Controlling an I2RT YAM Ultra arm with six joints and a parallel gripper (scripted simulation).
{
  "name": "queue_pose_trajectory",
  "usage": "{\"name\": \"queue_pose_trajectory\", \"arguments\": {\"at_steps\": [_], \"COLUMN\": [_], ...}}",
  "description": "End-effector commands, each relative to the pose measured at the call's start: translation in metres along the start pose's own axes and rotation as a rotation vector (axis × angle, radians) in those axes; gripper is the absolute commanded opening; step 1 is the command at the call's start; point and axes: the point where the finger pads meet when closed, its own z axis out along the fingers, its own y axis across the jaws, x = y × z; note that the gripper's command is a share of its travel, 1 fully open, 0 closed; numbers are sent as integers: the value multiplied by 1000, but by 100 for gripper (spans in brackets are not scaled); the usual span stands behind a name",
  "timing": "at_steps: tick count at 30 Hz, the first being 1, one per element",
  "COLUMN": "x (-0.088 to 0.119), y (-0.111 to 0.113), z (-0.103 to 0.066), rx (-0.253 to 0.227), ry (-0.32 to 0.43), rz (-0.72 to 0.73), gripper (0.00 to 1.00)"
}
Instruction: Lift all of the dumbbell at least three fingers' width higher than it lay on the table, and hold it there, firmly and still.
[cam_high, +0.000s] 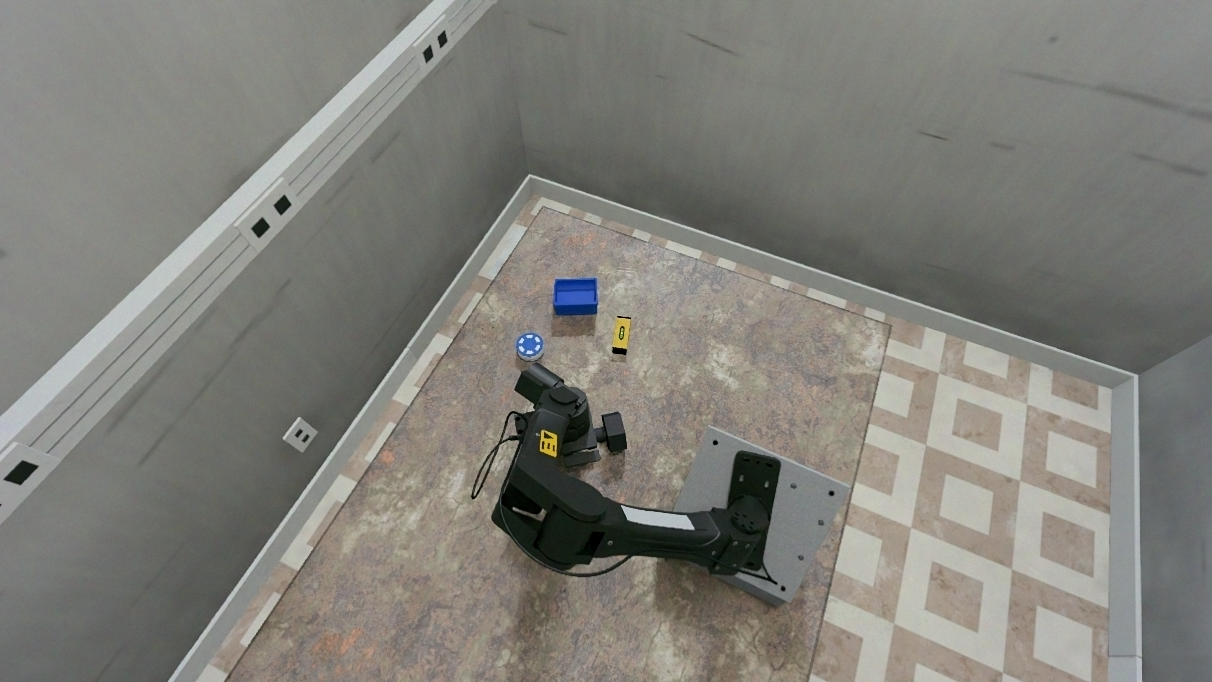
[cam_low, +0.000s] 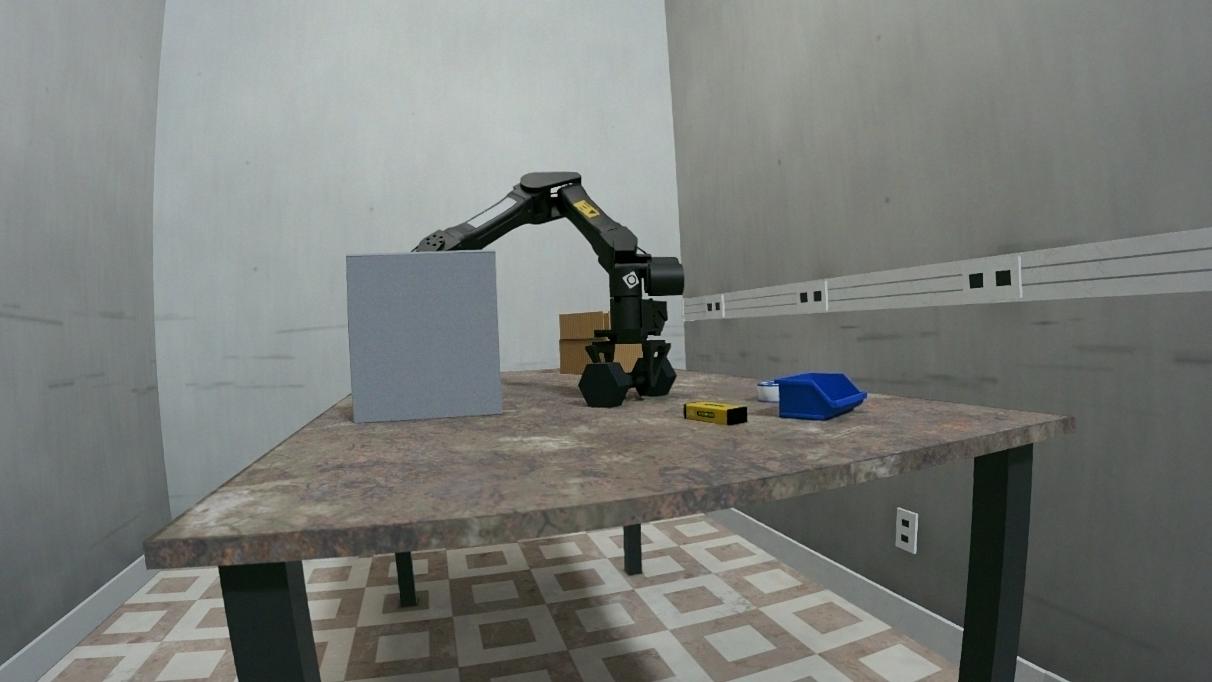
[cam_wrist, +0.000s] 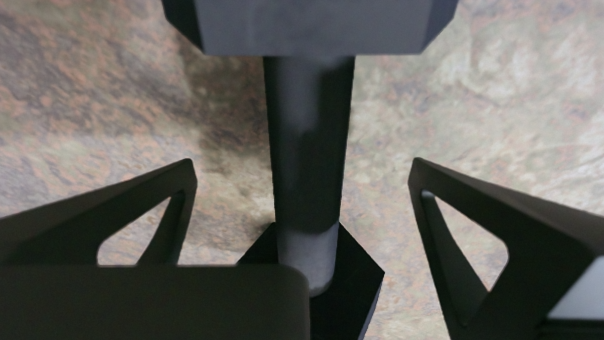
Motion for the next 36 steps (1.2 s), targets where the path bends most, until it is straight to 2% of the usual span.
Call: {"name": "queue_pose_trajectory", "arguments": {"at_steps": [1, 2, 36], "x": [8, 8, 8], "y": [-2, -2, -1], "z": [0, 0, -1], "rx": [-8, -8, -13], "ry": [-21, -21, -18], "rz": [29, 29, 33], "gripper": [100, 0, 0]}}
